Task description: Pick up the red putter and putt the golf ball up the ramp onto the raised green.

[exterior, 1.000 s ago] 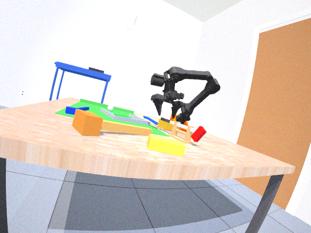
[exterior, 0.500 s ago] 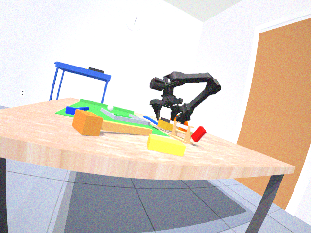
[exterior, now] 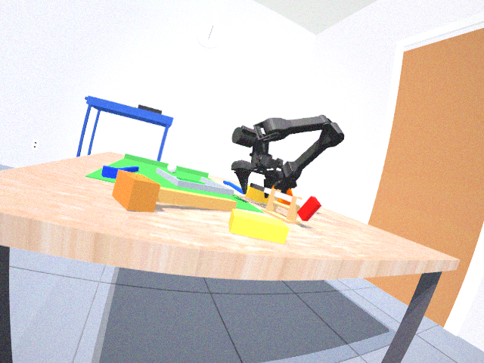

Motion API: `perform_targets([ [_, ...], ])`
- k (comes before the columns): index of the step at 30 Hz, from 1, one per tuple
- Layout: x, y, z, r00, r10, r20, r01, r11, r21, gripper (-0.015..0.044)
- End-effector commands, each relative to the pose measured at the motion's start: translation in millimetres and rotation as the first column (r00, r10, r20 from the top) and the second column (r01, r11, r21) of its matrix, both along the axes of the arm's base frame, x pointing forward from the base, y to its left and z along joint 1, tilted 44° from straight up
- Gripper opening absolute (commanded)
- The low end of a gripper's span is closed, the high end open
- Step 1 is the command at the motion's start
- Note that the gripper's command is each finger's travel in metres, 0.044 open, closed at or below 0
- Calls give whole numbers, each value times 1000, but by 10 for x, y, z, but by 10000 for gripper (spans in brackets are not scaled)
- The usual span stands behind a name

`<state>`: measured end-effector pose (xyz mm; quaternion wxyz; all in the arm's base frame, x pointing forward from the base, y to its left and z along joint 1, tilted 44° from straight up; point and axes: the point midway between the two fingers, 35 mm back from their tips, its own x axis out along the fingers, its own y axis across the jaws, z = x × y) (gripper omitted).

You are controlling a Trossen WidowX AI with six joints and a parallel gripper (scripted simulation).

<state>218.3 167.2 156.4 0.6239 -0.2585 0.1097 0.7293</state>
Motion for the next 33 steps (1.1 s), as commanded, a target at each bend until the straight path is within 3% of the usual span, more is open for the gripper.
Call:
perform_targets([
  [1,1,-3,3,1000,0,0,0,1000,0,387],
  [14,1,-3,3,1000,0,0,0,1000,0,46],
  [21,3,-10,9,1000,-2,0,2,1000,-1,0],
  [33,56,-420,391,993,-101,-53,99,995,-31,0],
])
